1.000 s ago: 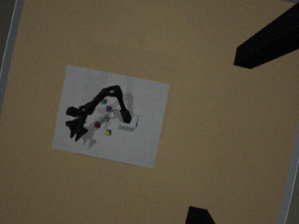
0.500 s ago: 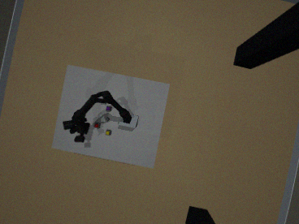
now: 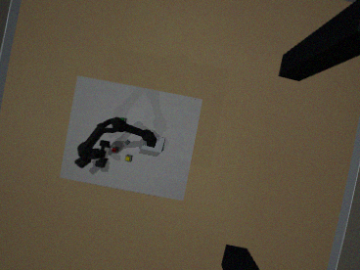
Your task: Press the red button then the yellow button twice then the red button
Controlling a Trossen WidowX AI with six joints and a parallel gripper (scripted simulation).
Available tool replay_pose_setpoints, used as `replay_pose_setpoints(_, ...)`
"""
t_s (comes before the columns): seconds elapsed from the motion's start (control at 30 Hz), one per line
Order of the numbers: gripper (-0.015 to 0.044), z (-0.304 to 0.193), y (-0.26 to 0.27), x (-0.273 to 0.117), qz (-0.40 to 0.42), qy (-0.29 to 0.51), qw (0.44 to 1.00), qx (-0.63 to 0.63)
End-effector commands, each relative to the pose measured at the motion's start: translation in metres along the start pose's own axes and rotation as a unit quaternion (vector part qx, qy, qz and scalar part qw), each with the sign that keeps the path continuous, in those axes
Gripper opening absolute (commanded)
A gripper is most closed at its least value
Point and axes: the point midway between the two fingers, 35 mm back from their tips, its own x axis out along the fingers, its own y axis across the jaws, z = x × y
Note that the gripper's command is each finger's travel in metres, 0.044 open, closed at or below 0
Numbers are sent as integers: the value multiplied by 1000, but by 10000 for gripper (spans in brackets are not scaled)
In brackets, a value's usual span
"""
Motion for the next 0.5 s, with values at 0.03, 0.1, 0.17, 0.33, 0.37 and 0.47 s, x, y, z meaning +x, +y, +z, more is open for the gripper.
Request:
replay_pose_setpoints(0.03,400,4,-8,1,-46,-9,999,6)
replay_pose_setpoints(0.1,400,4,-8,1,-46,-9,999,6)
replay_pose_setpoints(0.17,400,4,-8,1,-46,-9,999,6)
replay_pose_setpoints(0.33,269,5,-12,52,-46,-9,999,6)
replay_pose_setpoints(0.37,242,5,-13,60,-47,-9,999,6)
replay_pose_setpoints(0.47,164,5,-14,62,-47,-9,999,6)
